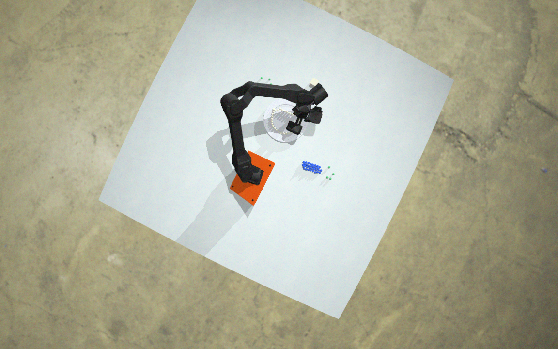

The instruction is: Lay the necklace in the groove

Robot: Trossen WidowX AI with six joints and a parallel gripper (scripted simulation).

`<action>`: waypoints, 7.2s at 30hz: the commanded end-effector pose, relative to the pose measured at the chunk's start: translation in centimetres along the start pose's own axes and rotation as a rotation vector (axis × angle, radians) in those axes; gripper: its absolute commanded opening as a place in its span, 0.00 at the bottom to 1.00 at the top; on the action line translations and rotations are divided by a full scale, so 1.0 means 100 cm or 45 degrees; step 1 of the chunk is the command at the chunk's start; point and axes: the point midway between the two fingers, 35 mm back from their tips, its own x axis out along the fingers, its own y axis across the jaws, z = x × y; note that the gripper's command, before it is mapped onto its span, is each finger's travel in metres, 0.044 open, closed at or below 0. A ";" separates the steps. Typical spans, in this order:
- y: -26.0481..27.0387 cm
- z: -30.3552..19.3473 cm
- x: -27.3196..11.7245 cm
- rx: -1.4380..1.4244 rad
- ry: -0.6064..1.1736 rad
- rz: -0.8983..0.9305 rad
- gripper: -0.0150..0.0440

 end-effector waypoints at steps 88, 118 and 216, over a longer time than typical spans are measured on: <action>-0.002 -0.011 -0.001 -0.304 0.001 0.003 0.25; 0.010 -0.008 0.004 -0.308 -0.004 0.001 0.74; 0.005 -0.019 0.004 -0.466 -0.004 0.001 0.25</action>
